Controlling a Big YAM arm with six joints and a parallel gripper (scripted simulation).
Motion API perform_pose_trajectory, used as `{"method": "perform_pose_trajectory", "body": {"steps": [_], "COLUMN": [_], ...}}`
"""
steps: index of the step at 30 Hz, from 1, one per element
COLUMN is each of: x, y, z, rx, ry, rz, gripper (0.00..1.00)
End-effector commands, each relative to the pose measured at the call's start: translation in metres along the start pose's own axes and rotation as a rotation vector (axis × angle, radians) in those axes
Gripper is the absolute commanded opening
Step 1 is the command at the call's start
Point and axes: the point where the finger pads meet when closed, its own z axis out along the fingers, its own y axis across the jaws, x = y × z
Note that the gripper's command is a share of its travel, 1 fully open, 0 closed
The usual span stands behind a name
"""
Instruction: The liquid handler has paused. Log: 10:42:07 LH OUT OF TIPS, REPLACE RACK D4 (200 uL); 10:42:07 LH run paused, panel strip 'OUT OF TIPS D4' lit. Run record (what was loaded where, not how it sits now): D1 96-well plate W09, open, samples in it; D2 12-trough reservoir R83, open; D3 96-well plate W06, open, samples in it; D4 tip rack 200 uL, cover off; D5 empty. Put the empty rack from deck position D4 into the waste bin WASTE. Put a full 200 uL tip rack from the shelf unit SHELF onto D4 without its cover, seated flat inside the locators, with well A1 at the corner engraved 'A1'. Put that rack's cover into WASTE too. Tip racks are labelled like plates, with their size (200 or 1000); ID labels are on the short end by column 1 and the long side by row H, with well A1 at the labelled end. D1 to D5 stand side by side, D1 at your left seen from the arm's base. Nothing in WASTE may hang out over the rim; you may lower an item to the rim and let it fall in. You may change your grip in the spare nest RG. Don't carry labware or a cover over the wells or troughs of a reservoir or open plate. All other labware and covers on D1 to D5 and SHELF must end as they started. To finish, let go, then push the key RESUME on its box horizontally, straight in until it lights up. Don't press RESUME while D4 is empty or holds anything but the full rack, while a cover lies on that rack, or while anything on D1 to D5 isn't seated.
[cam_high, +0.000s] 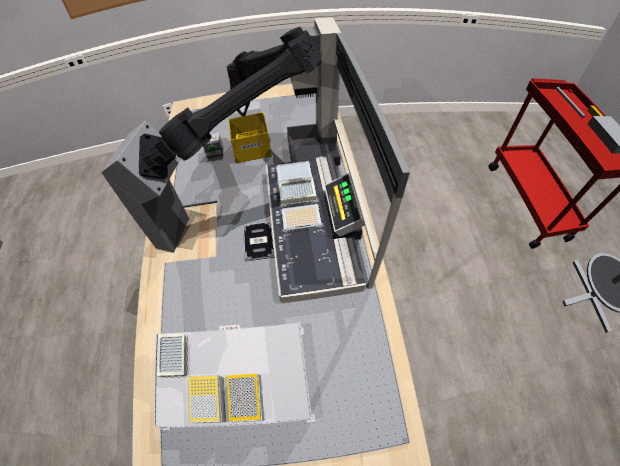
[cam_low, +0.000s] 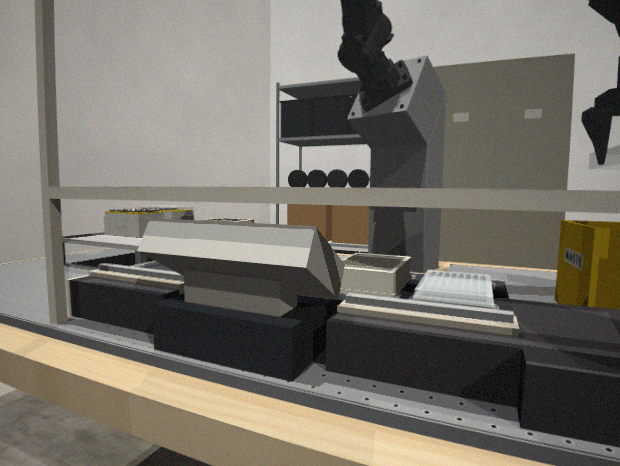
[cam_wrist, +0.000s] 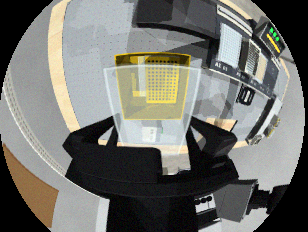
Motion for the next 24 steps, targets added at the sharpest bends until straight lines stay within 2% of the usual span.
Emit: {"method": "perform_pose_trajectory", "body": {"steps": [1, 2, 5, 16, 18, 19, 21, 24], "x": [0.003, -0.007, 0.002, 0.002, 0.002, 0.000, 0.001, 0.002], "y": [-0.004, -0.004, -0.003, -0.004, -0.004, 0.006, -0.002, -0.004], "z": [0.011, 0.008, 0.017, 0.036, 0.036, 0.024, 0.041, 0.046], "rx": [0.011, 0.002, 0.009, 0.010, 0.010, -0.015, 0.009, 0.010], "ry": [0.006, -0.001, 0.006, 0.007, 0.007, -0.008, 0.006, 0.007], "rz": [-0.015, 0.004, -0.013, -0.015, -0.015, -0.019, -0.012, -0.014], "gripper": [0.00, 0.00, 0.00, 0.00, 0.00, 0.00, 0.00, 0.00]}}
